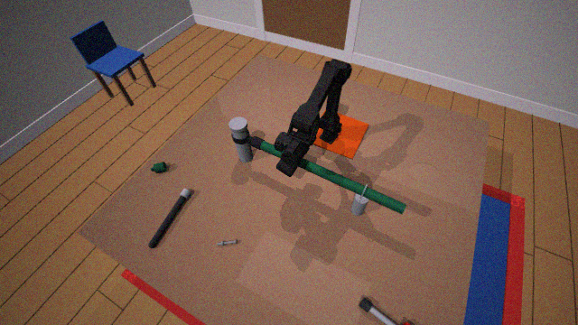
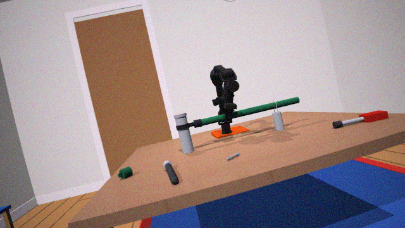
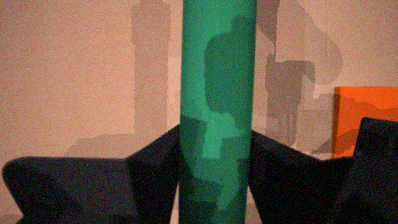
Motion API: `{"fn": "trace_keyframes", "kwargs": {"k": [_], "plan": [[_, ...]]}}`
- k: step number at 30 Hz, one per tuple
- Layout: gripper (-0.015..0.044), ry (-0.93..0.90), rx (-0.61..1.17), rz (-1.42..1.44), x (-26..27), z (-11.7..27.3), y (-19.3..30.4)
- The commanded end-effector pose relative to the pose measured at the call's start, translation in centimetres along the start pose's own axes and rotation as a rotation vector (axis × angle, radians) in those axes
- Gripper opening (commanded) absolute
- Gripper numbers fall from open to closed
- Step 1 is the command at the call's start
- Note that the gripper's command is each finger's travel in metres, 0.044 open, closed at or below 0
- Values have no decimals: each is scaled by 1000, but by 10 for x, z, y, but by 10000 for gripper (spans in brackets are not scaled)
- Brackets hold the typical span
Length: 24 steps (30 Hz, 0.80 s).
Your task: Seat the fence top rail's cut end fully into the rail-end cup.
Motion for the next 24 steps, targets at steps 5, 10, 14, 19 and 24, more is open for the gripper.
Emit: {"fn": "trace_keyframes", "kwargs": {"k": [5,10,14,19,24], "plan": [[0,-1,-3,2,1,1,0],[0,-1,-6,4,1,2,0],[0,-2,-8,6,1,2,-1],[0,-2,-10,7,2,3,-1],[0,-2,-10,7,2,4,-2]]}}
Point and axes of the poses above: the point midway between the two fingers, 35 mm back from their tips, its own z axis back along the fingers, its own x axis across the jaws, y = z × x, the point moved 9 cm from there along z, back along the fingers, and after that the axes turned 6 degrees about z, right-handed, at the moved point
